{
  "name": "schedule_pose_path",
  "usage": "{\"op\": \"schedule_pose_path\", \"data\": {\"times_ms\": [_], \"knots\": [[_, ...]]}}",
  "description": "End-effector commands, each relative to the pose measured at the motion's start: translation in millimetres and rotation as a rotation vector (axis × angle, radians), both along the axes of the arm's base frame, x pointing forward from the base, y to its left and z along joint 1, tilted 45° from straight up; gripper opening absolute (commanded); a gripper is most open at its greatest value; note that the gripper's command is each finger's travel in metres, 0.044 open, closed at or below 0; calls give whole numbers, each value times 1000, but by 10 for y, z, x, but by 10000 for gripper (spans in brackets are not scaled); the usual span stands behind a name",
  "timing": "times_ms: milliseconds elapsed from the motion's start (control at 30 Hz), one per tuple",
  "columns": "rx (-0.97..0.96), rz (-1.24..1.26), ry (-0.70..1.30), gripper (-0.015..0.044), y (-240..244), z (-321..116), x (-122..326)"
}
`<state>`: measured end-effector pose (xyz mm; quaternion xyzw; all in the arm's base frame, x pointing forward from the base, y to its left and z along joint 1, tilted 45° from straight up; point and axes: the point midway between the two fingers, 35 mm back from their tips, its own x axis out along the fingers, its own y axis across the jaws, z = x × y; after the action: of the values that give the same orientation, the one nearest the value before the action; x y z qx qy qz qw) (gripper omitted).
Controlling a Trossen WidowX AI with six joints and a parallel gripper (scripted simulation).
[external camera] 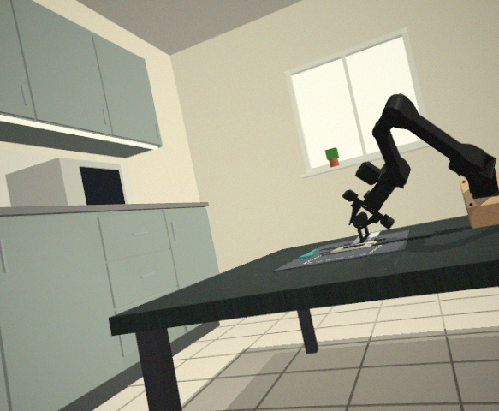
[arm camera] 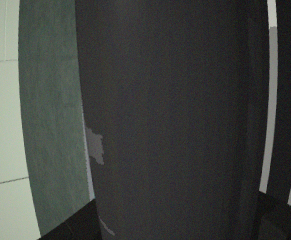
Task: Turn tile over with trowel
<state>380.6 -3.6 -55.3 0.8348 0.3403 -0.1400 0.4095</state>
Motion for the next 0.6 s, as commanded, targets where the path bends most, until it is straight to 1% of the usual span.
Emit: {"op": "schedule_pose_path", "data": {"times_ms": [0, 567], "knots": [[-5, -16, -2, 0, -17, -23, 3], [-7, -15, 1, 0, 169, 158, 9]]}}
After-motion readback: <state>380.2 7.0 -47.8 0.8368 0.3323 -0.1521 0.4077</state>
